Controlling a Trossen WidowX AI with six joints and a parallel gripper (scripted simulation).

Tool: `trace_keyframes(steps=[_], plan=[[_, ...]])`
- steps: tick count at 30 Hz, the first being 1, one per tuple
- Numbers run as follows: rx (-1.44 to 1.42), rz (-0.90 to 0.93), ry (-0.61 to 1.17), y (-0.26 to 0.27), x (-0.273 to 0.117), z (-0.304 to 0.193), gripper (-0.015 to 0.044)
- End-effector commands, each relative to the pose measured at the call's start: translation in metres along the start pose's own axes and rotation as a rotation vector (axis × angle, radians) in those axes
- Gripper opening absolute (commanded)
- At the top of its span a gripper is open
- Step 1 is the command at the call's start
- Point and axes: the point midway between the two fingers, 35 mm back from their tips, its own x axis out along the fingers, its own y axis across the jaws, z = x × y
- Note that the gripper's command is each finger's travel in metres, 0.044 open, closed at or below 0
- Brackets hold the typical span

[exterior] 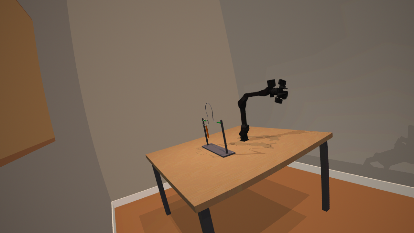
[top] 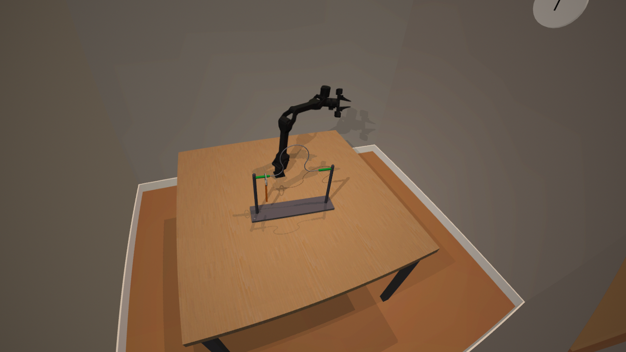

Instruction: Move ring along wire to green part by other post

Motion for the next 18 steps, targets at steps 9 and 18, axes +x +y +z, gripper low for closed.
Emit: trace_keyframes(steps=[9, 18], plan=[[0.004, 0.048, 0.242, 0.021, -0.013, -0.158, 0.0160], [-0.006, 0.090, 0.423, 0.038, -0.054, -0.255, 0.0160]])
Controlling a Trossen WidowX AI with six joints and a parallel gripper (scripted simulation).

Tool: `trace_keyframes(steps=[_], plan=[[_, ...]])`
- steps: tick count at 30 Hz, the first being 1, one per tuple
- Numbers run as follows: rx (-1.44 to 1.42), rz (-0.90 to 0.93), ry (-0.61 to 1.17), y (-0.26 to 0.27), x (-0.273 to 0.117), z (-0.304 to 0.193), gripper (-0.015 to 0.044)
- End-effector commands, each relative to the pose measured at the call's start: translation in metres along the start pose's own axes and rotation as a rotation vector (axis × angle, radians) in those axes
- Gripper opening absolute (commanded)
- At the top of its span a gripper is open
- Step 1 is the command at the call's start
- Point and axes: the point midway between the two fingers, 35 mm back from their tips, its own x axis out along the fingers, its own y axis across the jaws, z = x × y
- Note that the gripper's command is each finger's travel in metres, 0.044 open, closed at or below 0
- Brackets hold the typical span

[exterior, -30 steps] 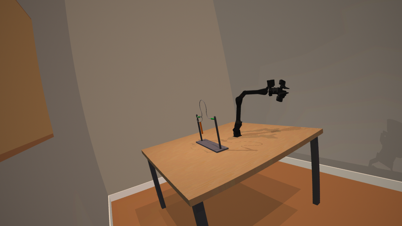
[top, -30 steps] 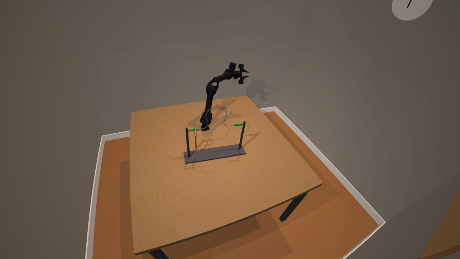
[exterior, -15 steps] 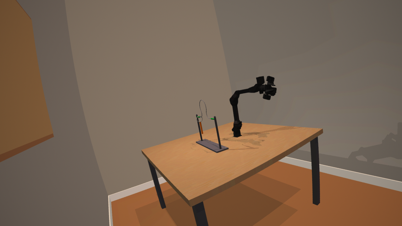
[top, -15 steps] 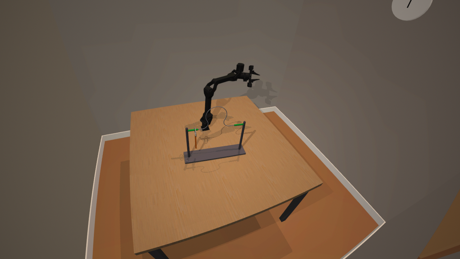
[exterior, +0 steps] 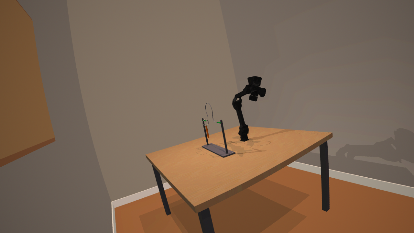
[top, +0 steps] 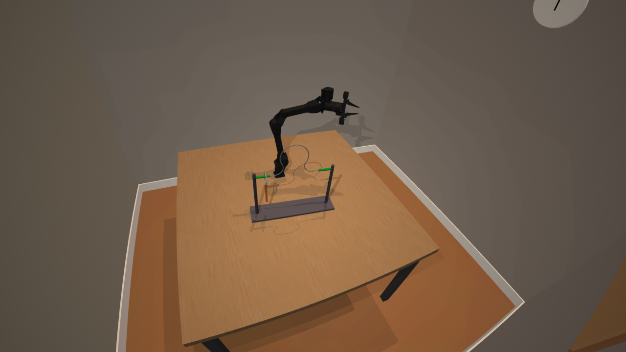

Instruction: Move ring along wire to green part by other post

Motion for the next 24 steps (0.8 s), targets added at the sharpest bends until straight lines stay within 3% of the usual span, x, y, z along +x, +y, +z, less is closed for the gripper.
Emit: trace_keyframes(steps=[1, 13, 24], plan=[[-0.006, 0.011, 0.080, 0.007, -0.010, -0.048, 0.0160], [-0.022, 0.065, 0.312, 0.042, -0.023, -0.159, 0.0160], [-0.047, 0.112, 0.511, 0.069, -0.058, -0.244, 0.0160]])
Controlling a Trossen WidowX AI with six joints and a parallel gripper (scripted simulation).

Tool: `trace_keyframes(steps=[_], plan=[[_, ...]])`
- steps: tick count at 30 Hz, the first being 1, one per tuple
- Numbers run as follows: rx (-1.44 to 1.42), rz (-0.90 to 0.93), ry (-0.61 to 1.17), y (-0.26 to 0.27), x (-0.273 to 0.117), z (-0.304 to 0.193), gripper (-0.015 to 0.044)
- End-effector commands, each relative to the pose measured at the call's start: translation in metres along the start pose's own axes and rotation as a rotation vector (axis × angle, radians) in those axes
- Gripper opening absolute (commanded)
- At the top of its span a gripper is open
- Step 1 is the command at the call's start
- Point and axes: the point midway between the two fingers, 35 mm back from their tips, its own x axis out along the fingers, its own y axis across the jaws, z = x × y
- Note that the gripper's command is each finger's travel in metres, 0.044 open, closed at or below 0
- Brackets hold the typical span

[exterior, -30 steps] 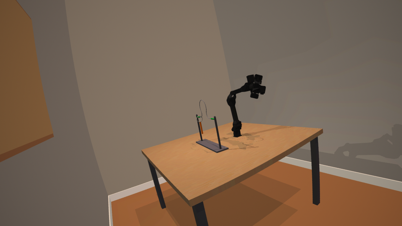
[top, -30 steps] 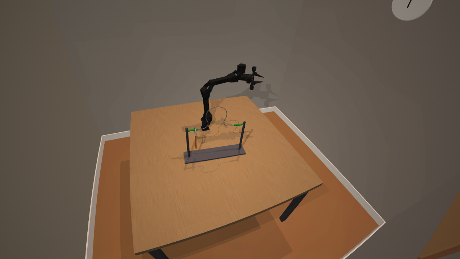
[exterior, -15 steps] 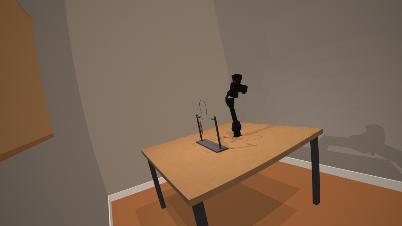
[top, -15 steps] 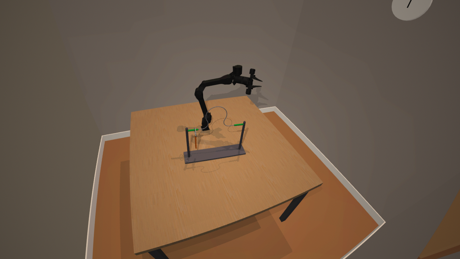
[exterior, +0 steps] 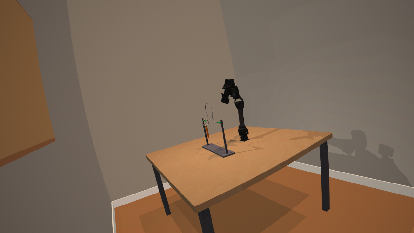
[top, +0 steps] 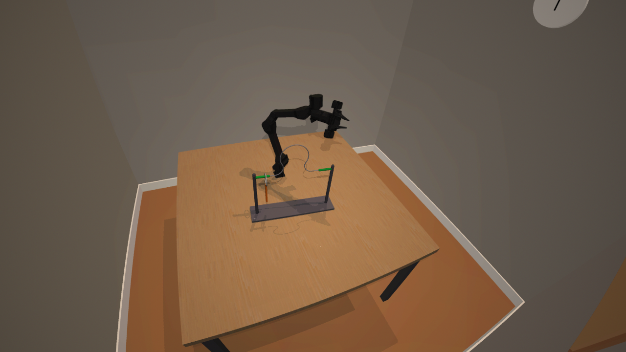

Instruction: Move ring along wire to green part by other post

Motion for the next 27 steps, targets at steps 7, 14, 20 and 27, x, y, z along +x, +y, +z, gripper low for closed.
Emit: trace_keyframes(steps=[7, 14, 20, 27], plan=[[-0.016, 0.022, 0.141, 0.020, -0.009, -0.064, 0.0160], [-0.033, 0.044, 0.231, 0.032, -0.019, -0.102, 0.0160], [-0.047, 0.063, 0.307, 0.043, -0.030, -0.133, 0.0160], [-0.059, 0.087, 0.398, 0.057, -0.047, -0.168, 0.0160]])
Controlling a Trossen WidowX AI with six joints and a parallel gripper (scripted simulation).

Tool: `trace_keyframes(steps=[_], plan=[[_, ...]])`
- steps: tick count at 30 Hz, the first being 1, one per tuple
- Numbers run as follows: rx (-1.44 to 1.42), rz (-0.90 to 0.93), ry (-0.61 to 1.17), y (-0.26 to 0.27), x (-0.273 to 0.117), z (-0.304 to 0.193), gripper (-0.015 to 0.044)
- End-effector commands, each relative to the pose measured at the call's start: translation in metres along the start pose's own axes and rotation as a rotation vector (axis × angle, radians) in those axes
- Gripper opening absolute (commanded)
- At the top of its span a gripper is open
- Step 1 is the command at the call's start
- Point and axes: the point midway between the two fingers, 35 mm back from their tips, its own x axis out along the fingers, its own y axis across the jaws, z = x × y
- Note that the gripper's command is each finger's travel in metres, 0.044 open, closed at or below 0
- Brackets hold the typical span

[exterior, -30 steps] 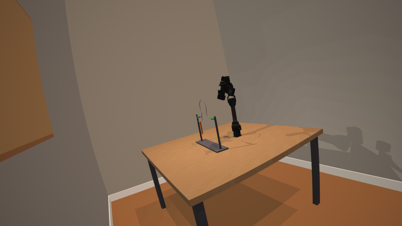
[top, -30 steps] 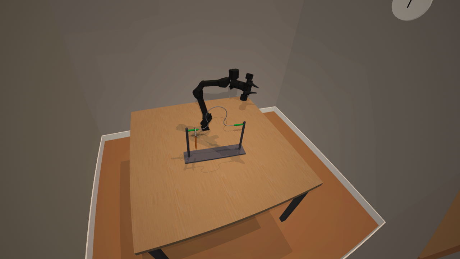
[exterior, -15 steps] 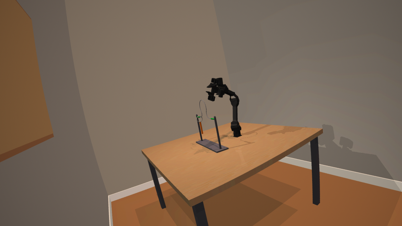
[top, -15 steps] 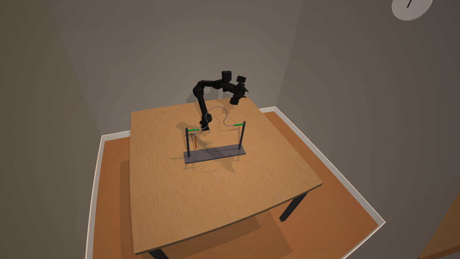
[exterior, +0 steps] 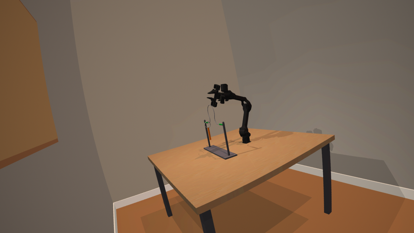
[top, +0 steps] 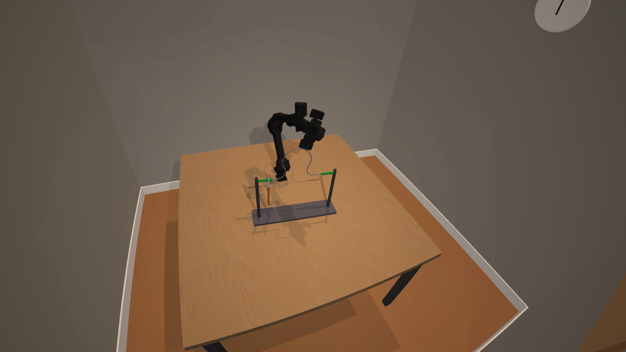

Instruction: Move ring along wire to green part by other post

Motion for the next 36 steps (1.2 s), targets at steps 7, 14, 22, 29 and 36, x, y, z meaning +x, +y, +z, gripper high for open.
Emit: trace_keyframes(steps=[7, 14, 22, 29, 36], plan=[[-0.017, 0.027, 0.133, 0.022, -0.014, -0.054, 0.0160], [-0.024, 0.055, 0.218, 0.038, -0.024, -0.087, 0.0160], [0.052, 0.157, 0.348, 0.092, -0.037, -0.127, 0.0160], [0.189, 0.336, 0.520, 0.173, -0.067, -0.169, 0.0160], [0.368, 0.457, 0.669, 0.247, -0.106, -0.197, 0.0160]])
